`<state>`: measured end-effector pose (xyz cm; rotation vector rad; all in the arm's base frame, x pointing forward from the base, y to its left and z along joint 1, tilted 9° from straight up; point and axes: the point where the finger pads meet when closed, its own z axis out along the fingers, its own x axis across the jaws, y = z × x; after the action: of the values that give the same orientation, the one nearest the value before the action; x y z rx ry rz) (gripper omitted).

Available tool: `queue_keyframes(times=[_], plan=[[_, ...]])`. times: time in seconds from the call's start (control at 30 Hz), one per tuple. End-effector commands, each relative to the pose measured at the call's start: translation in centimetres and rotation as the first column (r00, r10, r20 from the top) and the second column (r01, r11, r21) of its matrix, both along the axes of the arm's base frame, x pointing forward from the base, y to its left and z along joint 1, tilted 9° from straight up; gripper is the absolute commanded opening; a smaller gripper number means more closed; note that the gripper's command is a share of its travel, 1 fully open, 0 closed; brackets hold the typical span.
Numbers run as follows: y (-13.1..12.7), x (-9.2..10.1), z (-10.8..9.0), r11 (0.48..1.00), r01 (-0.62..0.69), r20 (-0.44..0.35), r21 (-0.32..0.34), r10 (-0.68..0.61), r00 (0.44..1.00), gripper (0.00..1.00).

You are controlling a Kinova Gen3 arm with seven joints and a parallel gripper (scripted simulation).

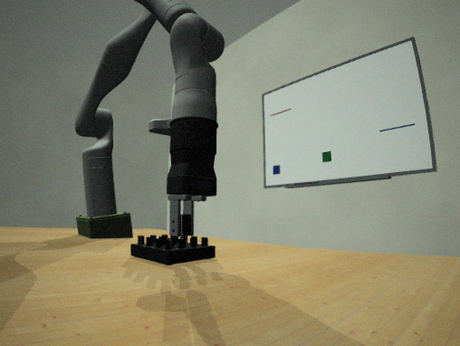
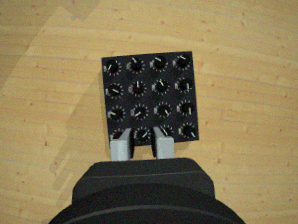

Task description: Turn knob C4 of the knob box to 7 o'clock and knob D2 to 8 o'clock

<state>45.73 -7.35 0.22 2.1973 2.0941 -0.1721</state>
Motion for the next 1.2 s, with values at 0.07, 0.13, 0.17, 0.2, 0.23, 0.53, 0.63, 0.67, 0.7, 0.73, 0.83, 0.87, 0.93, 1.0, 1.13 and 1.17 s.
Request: queue_keyframes(times=[0.07,0.13,0.17,0.2,0.23,0.53,0.63,0.67,0.7,0.73,0.83,0.87,0.93,1.0,1.13,1.17], plan=[[0.0,0.1,0.1,1.000,0.000,0.002,0.000,0.000,1.000,0.46],[0.0,0.1,0.1,1.000,0.000,0.002,0.000,0.000,1.000,0.46],[0.0,0.1,0.1,1.000,0.000,0.002,0.000,0.000,1.000,0.46],[0.0,0.1,0.1,1.000,0.000,0.002,0.000,0.000,1.000,0.46],[0.0,0.1,0.1,1.000,0.000,0.002,0.000,0.000,1.000,0.46],[-0.1,0.1,-0.4,1.000,0.000,0.002,0.000,0.000,1.000,0.46],[-0.1,0.1,-0.6,1.000,0.000,0.002,0.000,0.000,1.000,0.46],[-0.1,0.1,-0.6,1.000,0.000,0.002,0.000,0.000,1.000,0.46],[-0.1,0.1,-0.7,1.000,0.000,0.002,0.000,0.000,1.000,0.46],[-0.1,0.1,-0.8,1.000,0.000,0.002,0.000,0.000,1.000,0.46],[-0.2,0.1,-1.0,1.000,0.000,0.002,0.000,0.000,1.000,0.46],[-0.2,0.1,-1.1,1.000,0.000,0.002,0.000,0.000,1.000,0.46],[-0.2,0.1,-1.2,1.000,0.000,0.002,0.000,0.000,1.000,0.46],[-0.2,0.1,-1.3,1.000,0.000,0.002,0.000,0.000,1.000,0.46],[-0.2,0.1,-1.3,1.000,0.000,0.002,0.000,0.000,1.000,0.46],[-0.2,0.1,-1.3,1.000,0.000,0.002,0.000,0.000,1.000,0.46]])
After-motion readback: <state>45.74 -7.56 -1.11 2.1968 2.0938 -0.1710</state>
